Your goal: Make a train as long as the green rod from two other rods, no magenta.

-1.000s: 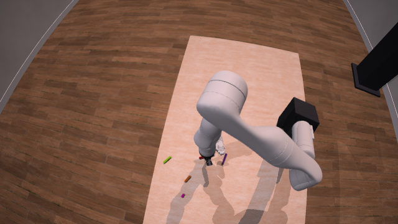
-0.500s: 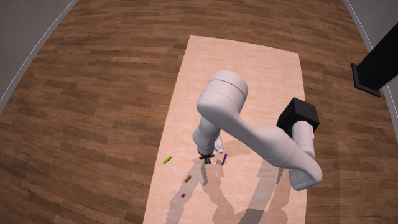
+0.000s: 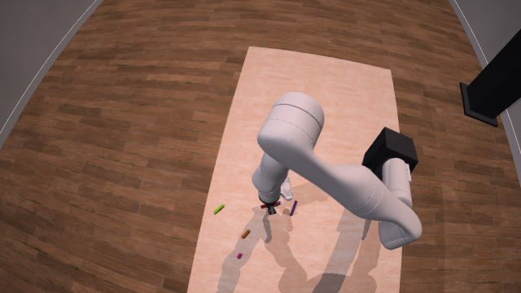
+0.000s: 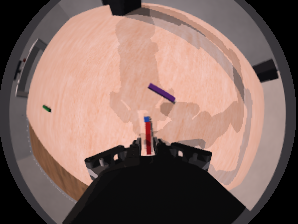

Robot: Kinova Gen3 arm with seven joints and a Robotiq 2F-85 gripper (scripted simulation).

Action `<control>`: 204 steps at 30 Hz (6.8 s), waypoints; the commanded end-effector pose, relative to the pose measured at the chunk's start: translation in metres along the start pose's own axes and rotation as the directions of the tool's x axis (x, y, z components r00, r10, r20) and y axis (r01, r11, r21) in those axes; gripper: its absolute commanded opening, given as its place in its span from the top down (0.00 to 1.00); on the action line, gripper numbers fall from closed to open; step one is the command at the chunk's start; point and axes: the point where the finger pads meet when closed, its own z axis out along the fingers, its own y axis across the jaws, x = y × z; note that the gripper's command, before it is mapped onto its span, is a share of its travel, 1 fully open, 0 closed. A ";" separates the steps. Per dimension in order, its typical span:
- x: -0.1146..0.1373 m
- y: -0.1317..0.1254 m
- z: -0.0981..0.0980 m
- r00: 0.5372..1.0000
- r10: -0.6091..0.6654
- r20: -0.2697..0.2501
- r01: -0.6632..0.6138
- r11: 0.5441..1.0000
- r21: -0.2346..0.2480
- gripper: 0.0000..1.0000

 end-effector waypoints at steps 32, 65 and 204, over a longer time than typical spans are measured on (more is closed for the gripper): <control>0.000 -0.001 0.000 1.000 0.011 -0.002 -0.011 1.000 -0.001 0.76; 0.002 0.001 0.000 1.000 0.011 -0.002 -0.011 1.000 -0.001 0.76; 0.004 0.003 0.017 1.000 0.010 -0.002 -0.010 1.000 -0.002 0.76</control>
